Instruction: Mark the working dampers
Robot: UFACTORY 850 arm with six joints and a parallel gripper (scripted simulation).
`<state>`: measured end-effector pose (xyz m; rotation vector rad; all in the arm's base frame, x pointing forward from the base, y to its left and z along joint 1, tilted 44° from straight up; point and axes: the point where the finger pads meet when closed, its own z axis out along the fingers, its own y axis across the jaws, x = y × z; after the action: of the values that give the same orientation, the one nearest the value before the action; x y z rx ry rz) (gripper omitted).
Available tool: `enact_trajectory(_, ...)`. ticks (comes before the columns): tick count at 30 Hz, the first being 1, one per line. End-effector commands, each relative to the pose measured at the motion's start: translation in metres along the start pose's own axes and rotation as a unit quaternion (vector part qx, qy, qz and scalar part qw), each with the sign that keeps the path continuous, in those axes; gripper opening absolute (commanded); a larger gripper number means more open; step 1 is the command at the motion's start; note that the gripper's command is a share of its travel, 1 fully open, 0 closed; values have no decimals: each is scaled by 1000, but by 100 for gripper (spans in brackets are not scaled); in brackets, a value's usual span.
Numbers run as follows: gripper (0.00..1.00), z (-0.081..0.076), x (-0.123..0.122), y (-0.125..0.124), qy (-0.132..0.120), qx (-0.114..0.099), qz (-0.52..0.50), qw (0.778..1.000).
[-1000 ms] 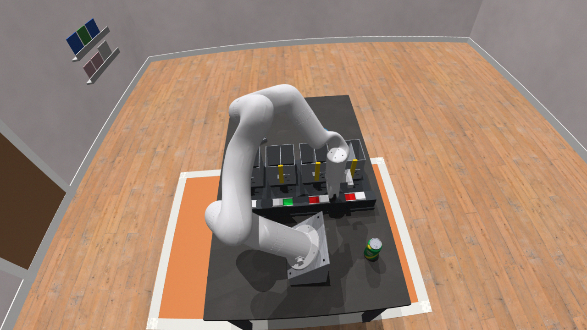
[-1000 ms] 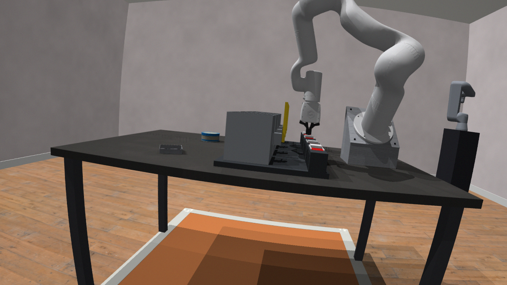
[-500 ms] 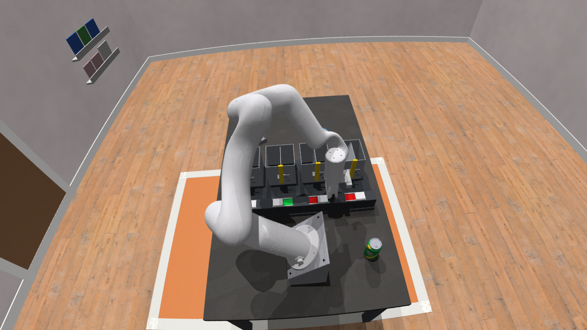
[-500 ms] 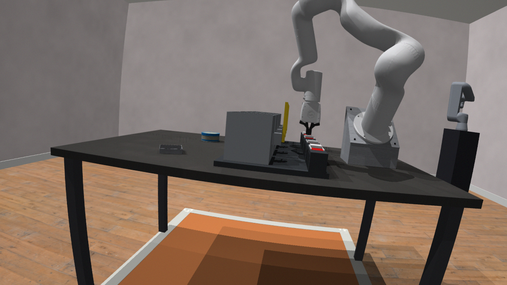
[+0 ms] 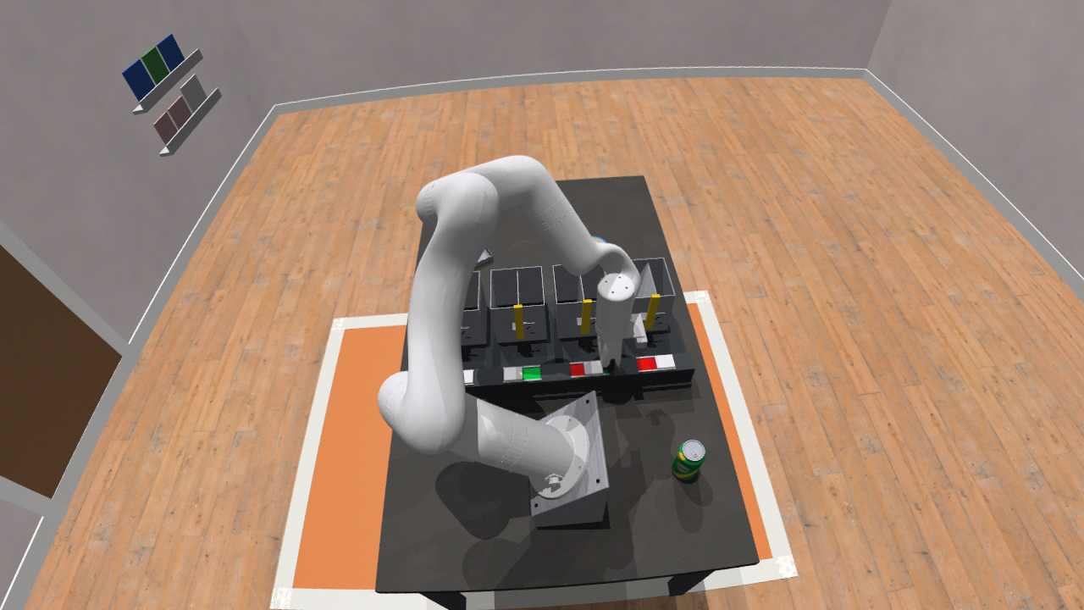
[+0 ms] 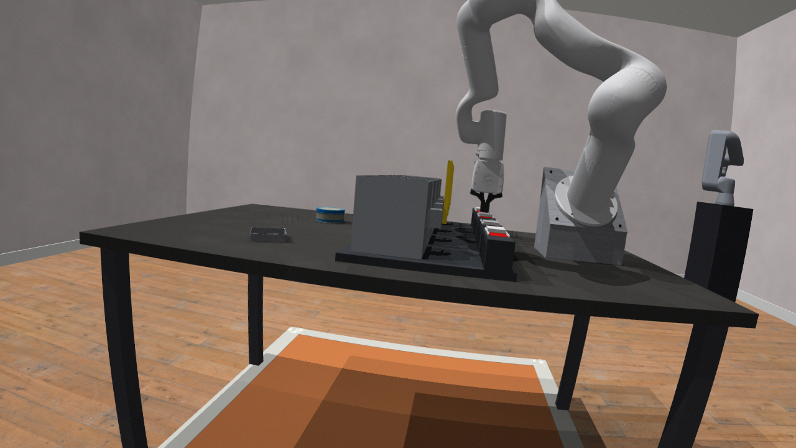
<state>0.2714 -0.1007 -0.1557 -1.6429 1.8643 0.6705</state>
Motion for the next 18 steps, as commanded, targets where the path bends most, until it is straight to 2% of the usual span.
enact_trajectory(1,0,-1,-2,-1,1,1,0,1000)
enact_trajectory(18,0,-1,-11,-1,1,1,0,1000)
